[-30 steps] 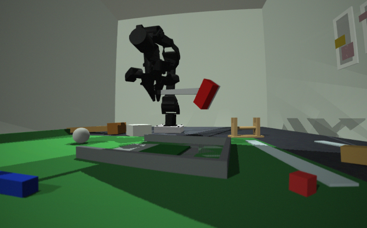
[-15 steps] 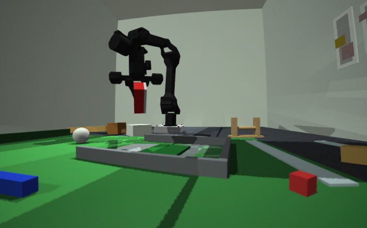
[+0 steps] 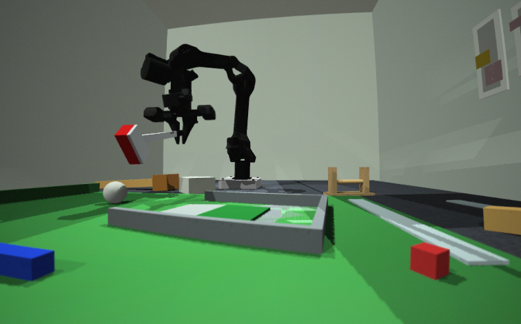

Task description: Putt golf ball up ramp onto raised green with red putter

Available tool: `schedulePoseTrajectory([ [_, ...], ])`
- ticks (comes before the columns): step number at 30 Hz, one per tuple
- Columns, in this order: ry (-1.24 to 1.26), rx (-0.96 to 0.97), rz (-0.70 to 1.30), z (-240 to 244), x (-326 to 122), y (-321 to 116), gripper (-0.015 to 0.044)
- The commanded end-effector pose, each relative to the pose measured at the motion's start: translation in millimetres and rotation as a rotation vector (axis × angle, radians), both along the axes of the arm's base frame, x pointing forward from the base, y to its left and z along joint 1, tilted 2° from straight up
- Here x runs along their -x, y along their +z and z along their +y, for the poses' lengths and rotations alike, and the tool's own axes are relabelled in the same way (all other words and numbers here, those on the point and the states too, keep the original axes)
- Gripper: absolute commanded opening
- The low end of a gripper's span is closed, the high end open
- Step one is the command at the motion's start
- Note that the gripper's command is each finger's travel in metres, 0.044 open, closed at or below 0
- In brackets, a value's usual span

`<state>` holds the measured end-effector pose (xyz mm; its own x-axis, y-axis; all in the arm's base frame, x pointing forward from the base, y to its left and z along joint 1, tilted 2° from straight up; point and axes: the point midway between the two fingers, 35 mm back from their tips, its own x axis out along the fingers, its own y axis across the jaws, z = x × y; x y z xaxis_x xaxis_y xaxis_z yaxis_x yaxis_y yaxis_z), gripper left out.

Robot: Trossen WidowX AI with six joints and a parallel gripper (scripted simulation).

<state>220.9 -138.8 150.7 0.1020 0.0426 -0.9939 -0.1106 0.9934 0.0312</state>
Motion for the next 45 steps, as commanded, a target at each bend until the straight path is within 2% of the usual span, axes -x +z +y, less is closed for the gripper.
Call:
schedulePoseTrajectory([
  [1,-0.1,0.008,0.012,-16.5,11.2,2.2,0.0],
  [12,-0.354,0.013,0.056,-51.8,46.8,3.8,0.0],
  [45,-0.358,0.013,0.056,-52.4,44.3,-54.3,0.0],
])
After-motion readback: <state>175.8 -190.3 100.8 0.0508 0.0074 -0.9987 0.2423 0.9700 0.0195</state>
